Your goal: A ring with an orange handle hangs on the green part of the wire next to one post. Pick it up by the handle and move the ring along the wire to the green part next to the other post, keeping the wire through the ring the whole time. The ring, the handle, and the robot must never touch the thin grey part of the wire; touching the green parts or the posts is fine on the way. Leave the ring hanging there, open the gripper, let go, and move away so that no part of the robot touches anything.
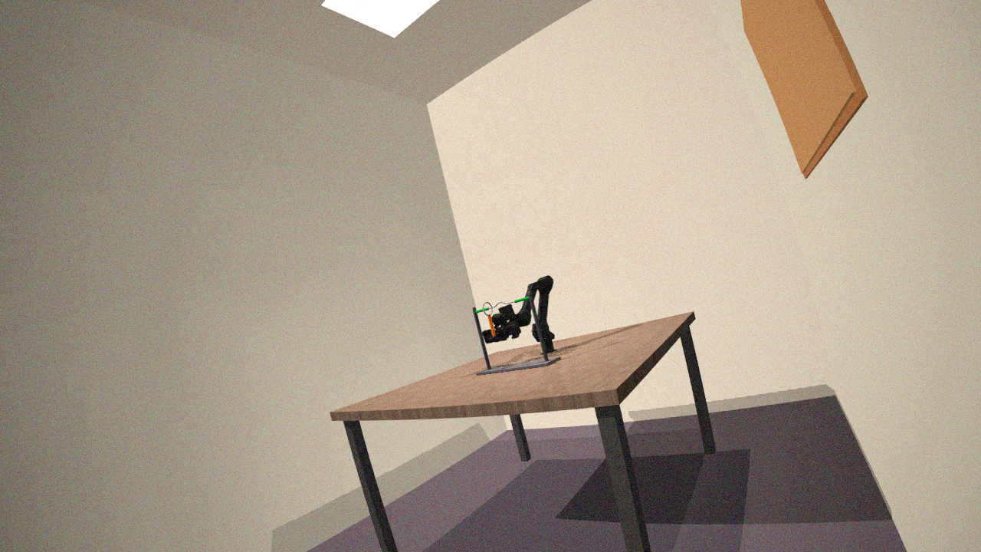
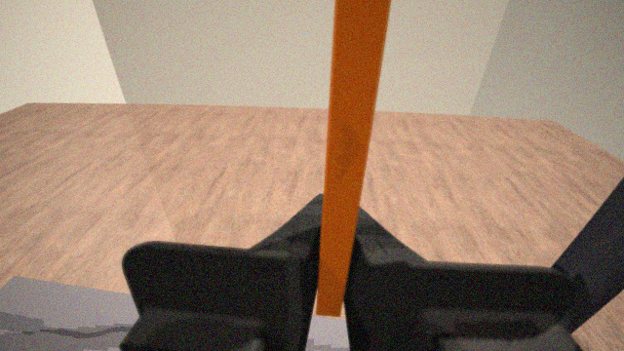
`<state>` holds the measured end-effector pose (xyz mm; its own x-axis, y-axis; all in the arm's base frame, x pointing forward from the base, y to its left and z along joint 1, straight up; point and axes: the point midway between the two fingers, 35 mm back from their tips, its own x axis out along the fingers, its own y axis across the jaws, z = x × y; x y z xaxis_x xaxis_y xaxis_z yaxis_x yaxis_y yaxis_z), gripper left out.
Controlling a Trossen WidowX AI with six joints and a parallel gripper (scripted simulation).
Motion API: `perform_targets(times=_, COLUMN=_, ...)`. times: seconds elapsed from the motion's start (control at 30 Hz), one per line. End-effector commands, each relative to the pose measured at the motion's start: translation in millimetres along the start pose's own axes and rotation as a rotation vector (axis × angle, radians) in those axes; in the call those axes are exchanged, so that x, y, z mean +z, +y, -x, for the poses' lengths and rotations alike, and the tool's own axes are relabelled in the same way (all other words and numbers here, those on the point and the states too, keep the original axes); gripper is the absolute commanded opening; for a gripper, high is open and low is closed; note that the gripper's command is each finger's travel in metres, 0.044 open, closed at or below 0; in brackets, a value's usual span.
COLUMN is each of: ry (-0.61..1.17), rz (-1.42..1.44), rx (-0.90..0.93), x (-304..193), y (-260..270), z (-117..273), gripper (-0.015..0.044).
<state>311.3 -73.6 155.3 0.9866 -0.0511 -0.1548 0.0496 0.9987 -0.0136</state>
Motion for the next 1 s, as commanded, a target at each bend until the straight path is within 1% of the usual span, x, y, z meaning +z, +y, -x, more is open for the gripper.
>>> perform_targets(times=0.0, ry=0.003, rz=-0.005, rx=0.0, x=-0.8, y=3.9, z=0.3, gripper=-0.015)
perform_targets(times=0.67, ry=0.01, rz=-0.028, rx=-0.003, x=-0.5, y=24.9, z=0.6, gripper=-0.015)
perform_targets(times=0.97, ry=0.121, rz=-0.069, rx=-0.012, x=-1.2, y=36.6, z=13.8, gripper=-0.015)
